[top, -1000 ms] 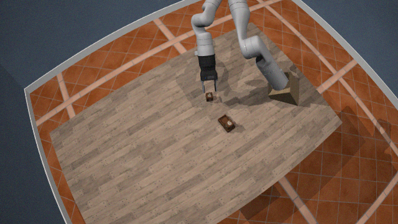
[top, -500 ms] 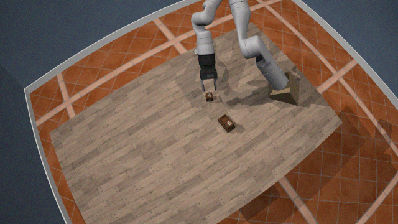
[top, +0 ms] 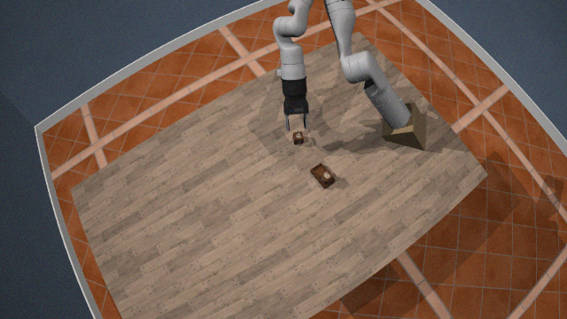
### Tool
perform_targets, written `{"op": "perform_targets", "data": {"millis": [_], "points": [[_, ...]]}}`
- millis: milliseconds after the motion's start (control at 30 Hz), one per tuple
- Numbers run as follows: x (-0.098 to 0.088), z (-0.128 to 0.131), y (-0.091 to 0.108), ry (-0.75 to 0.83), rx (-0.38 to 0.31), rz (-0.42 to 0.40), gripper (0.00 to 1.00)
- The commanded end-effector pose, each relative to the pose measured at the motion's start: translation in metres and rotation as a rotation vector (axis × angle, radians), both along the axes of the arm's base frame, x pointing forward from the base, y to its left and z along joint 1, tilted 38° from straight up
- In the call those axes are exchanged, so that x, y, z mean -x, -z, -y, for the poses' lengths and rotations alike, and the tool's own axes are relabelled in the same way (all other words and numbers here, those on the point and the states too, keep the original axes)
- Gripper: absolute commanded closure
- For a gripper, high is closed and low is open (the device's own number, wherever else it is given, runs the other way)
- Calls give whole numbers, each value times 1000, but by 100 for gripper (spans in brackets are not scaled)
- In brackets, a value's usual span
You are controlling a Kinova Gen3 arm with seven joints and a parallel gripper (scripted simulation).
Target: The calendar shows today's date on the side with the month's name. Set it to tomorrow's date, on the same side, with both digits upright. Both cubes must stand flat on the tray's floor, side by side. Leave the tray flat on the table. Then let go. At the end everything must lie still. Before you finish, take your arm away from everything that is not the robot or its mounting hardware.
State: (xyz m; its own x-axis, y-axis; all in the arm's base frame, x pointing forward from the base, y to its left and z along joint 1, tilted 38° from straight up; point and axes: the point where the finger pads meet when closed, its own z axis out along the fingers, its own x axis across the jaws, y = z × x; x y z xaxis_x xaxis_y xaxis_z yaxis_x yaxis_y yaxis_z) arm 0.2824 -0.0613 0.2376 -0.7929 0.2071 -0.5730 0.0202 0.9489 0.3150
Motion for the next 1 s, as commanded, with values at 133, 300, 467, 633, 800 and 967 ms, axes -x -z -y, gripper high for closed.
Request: {"op": "perform_targets", "data": {"millis": [133, 300, 467, 633, 800, 967], "points": [[2, 2, 5, 47, 95, -35, 0], [3, 1, 6, 60, 115, -41, 0], [3, 0, 7, 68, 128, -44, 0], [3, 0, 7, 69, 130, -45, 0], [3, 1, 6, 80, 144, -49, 0], [3, 1, 5, 105, 177, -57, 0]]}}
